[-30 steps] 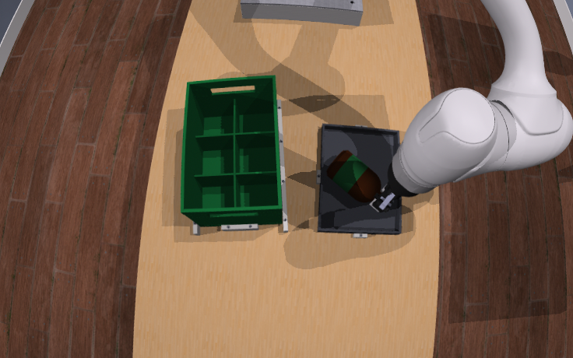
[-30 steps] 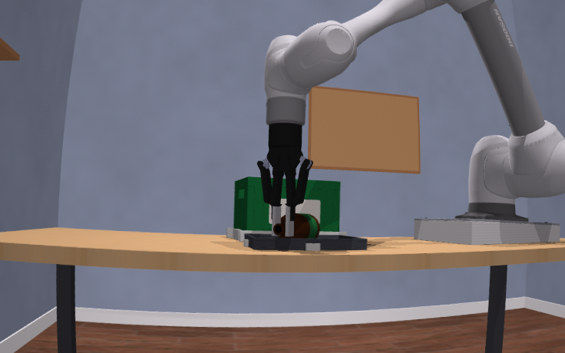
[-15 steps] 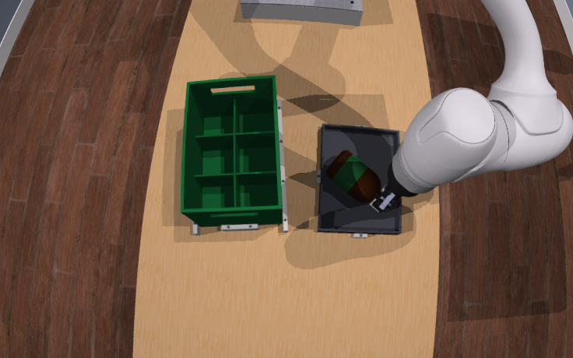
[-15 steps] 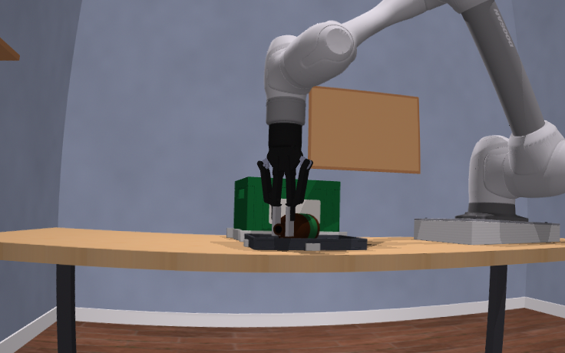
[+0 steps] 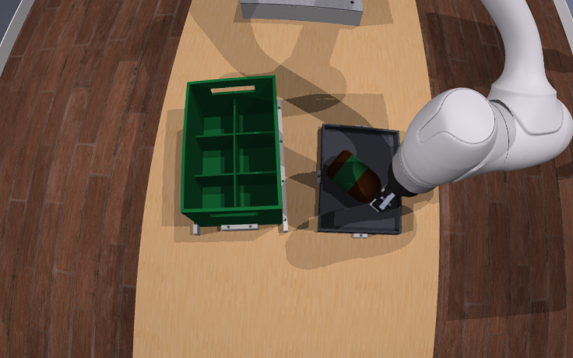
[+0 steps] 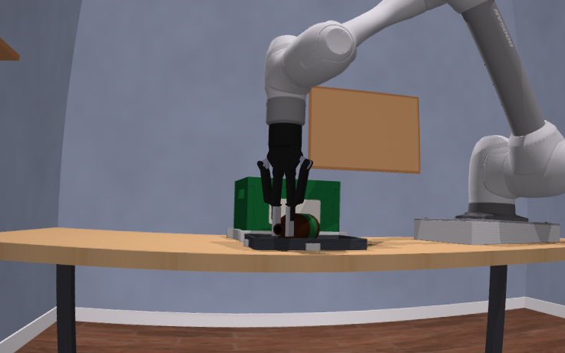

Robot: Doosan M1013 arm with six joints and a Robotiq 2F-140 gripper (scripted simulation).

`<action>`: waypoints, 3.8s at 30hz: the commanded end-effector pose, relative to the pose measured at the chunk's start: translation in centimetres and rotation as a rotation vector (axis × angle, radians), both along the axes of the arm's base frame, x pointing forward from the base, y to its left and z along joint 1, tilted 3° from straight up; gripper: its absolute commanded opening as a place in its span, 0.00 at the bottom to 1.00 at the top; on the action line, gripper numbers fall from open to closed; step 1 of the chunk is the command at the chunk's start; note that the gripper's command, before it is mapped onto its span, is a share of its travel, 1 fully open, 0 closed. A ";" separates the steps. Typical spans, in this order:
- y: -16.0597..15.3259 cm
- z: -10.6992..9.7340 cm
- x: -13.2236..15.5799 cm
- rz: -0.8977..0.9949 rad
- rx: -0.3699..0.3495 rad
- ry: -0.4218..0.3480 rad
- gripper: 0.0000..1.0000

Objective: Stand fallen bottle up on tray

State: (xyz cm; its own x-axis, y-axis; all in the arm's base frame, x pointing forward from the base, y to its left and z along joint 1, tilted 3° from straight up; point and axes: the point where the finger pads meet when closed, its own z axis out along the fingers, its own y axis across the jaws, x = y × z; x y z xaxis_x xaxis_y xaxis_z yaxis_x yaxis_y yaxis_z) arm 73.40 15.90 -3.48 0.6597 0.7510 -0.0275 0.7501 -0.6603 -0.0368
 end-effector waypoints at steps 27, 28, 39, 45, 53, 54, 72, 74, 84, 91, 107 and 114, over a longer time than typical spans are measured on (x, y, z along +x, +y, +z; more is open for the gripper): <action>0.0 0.6 0.0 0.000 0.000 0.000 0.10; 0.0 0.7 0.0 0.000 0.000 0.000 0.10; 0.0 1.4 0.1 0.000 0.000 0.000 0.10; 0.0 2.0 0.1 0.000 0.000 0.000 0.10; 0.0 3.0 0.1 0.000 0.000 0.000 0.10; 0.0 3.2 0.1 0.000 0.000 0.000 0.10; 0.0 5.6 0.3 0.000 0.000 0.000 0.10; 0.0 5.8 0.3 0.000 0.000 0.000 0.10; 0.0 7.7 0.4 0.000 0.000 0.000 0.10; 0.0 8.7 0.4 0.000 0.000 0.000 0.10; 0.0 11.3 0.5 0.000 0.000 0.000 0.10; 0.0 12.4 0.6 0.000 0.000 0.000 0.10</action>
State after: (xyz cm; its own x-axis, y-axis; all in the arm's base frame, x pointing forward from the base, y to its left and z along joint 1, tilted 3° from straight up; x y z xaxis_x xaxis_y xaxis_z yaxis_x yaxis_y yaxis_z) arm 73.95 15.86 8.57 0.6597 0.7510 -0.0275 0.7501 -0.6603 -0.0368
